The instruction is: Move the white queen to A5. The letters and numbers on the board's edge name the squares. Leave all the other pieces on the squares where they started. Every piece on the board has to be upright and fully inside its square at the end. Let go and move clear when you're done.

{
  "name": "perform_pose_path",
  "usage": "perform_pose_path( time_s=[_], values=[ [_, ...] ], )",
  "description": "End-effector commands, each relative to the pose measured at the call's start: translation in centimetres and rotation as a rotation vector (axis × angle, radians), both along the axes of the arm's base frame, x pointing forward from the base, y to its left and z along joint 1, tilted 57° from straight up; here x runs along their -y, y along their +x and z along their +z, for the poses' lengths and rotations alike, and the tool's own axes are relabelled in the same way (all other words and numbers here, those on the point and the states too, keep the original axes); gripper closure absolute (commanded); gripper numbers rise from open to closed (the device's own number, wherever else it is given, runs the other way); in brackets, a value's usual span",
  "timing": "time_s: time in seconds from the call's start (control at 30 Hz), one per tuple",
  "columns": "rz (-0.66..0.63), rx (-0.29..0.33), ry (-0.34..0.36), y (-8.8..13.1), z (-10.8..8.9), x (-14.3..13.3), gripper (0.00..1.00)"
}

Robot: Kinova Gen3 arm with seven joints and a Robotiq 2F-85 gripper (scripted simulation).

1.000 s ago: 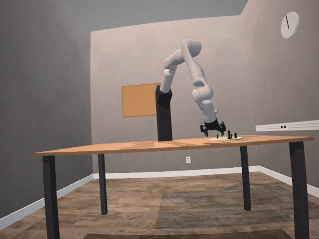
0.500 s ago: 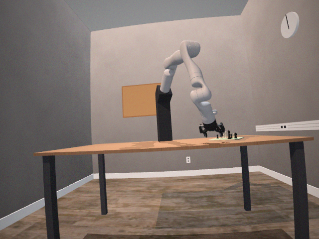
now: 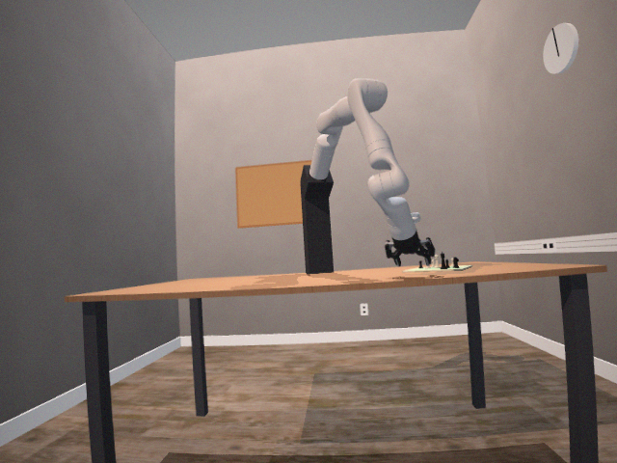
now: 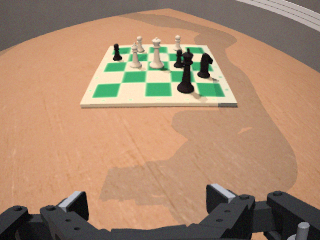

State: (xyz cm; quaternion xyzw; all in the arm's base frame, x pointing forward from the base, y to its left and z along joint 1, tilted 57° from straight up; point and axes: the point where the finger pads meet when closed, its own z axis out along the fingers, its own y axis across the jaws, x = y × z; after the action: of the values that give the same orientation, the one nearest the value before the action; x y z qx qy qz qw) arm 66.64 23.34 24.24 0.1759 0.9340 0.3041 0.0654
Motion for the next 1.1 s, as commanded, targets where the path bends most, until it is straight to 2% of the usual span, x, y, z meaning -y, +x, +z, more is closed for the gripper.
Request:
perform_pose_path(
  time_s=[0.0, 0.83, 0.97, 1.07],
  values=[
    [0.005, 0.0, 0.002, 0.0, 0.0, 0.1, 0.0],
    [0.005, 0.0, 0.002, -0.1, 0.1, 0.1, 0.0],
    [0.006, -0.007, 0.0, -0.5, -0.1, 0.1, 0.0],
    [0.007, -0.002, 0.001, -1.2, 0.8, 0.2, 0.0]
  ],
)
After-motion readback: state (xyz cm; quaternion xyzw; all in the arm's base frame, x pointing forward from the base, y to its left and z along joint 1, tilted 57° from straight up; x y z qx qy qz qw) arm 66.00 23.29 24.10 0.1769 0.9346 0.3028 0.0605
